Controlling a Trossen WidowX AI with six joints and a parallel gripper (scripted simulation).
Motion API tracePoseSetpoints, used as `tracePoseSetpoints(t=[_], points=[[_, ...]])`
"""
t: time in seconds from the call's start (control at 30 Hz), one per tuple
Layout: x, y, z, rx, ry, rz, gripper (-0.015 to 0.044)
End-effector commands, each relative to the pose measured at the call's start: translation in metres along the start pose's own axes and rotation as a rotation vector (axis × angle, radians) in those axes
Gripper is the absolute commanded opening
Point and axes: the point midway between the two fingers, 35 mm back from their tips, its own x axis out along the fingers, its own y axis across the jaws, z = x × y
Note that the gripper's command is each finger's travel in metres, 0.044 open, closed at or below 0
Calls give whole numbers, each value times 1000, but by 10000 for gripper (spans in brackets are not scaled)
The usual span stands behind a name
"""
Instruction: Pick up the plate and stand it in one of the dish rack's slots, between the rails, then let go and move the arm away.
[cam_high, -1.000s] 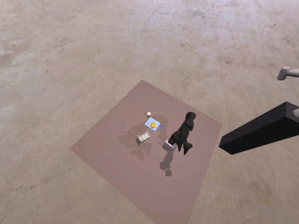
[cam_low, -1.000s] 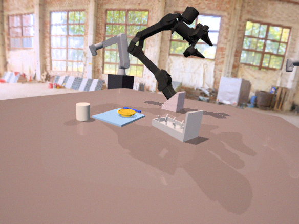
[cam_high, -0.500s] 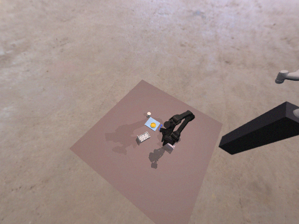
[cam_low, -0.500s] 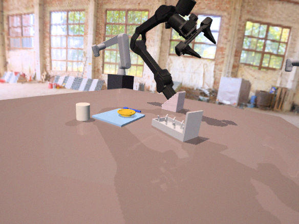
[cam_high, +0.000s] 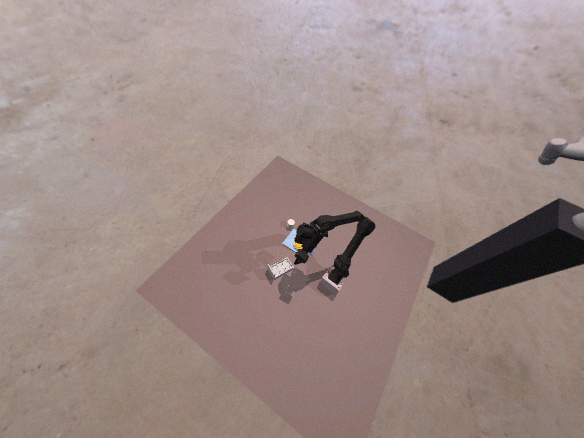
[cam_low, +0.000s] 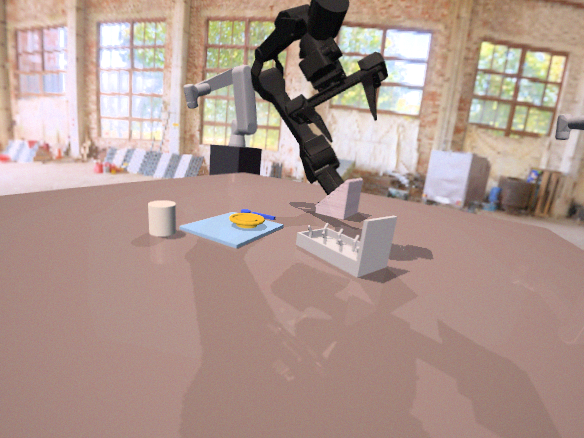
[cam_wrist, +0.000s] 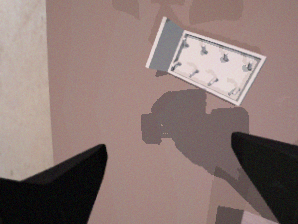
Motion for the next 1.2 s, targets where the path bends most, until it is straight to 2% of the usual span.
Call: tracePoseSetpoints(t=[0.0,0.47,1.17], points=[[14,-48,23,32,9,-157,400],[38,-193,46,58,178,-571,400],[55,-205,44,57,181,-575,400]])
